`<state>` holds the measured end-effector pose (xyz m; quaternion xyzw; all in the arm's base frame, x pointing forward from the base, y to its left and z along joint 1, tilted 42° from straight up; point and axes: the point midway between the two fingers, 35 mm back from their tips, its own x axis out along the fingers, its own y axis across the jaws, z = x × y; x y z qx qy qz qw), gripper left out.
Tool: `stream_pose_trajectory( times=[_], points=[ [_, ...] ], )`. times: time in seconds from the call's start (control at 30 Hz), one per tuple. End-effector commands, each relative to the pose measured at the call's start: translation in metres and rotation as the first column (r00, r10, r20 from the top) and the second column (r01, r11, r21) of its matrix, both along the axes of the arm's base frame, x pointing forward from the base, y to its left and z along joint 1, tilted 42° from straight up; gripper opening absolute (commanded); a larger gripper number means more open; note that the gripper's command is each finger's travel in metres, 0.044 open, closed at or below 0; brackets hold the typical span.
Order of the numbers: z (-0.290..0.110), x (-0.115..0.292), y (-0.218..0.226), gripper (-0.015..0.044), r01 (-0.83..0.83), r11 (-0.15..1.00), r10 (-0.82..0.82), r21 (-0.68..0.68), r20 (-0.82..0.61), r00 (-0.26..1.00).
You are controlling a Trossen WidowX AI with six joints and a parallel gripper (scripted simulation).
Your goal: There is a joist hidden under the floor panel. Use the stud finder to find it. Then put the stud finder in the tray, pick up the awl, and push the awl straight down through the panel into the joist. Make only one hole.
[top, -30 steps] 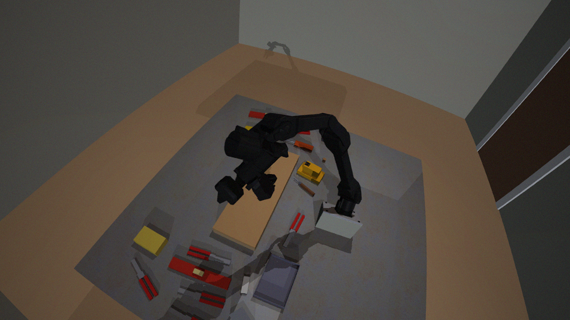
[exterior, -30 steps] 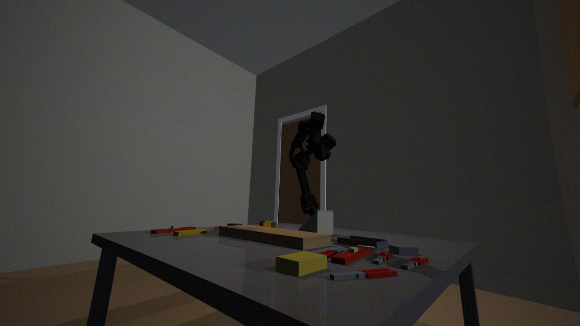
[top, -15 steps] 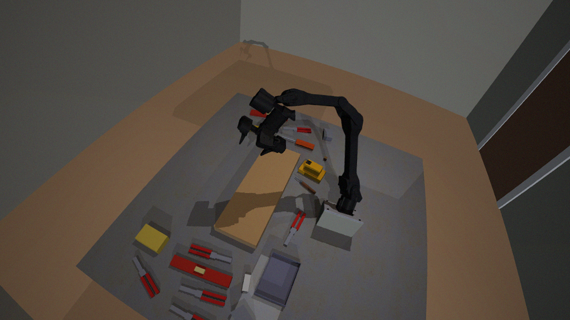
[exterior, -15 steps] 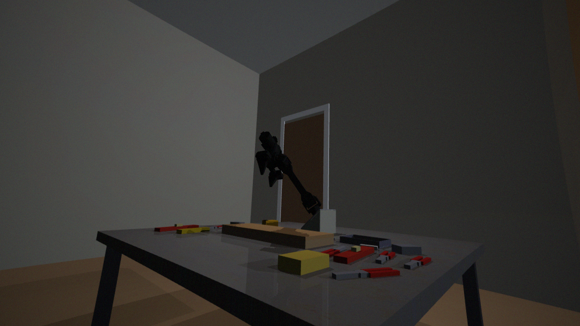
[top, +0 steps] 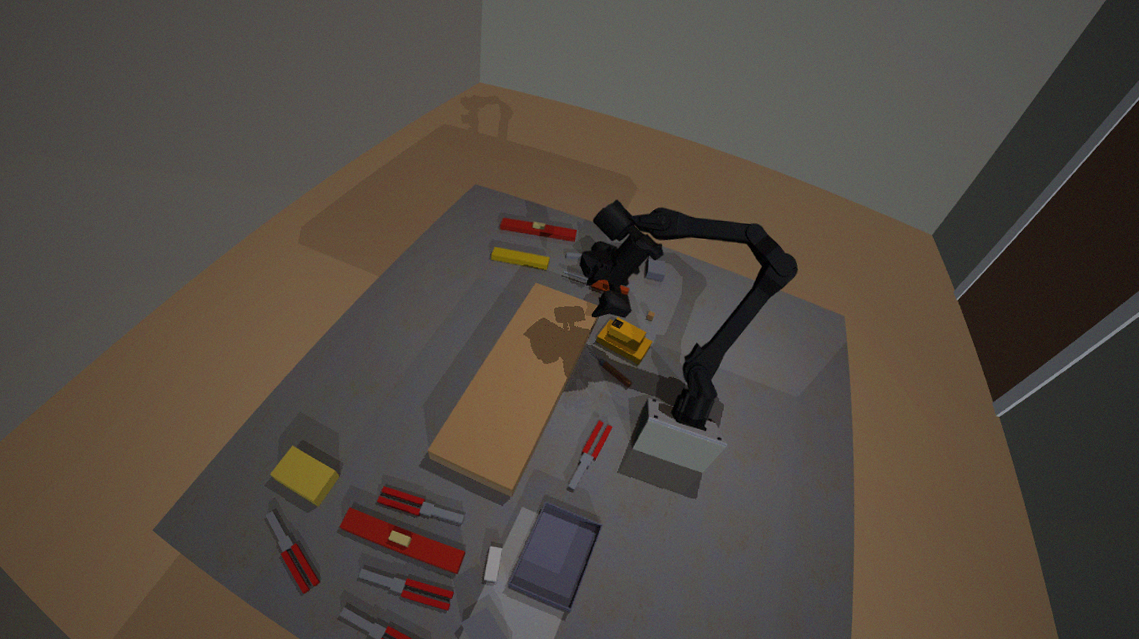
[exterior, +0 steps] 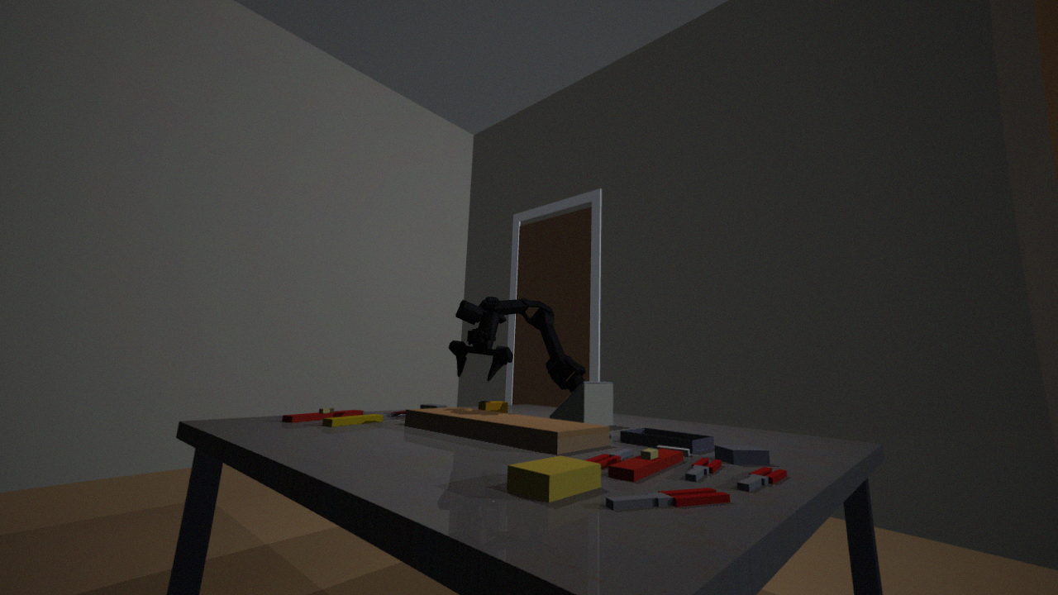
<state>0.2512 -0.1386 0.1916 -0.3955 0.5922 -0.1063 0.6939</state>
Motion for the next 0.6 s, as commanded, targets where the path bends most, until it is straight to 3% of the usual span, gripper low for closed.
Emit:
stream_pose_trajectory(
  times=[0.0, 0.13, 0.57],
  points=[
    [-0.011, -0.052, -0.022, 0.044, 0.282, 0.958, -0.286, 0.052, 0.177, 0.942],
    [-0.023, -0.095, -0.035, 0.044, 0.494, 0.861, -0.505, 0.123, 0.328, 0.798],
    [-0.025, -0.096, -0.033, 0.044, 0.503, 0.855, -0.514, 0.128, 0.335, 0.789]
  ],
)
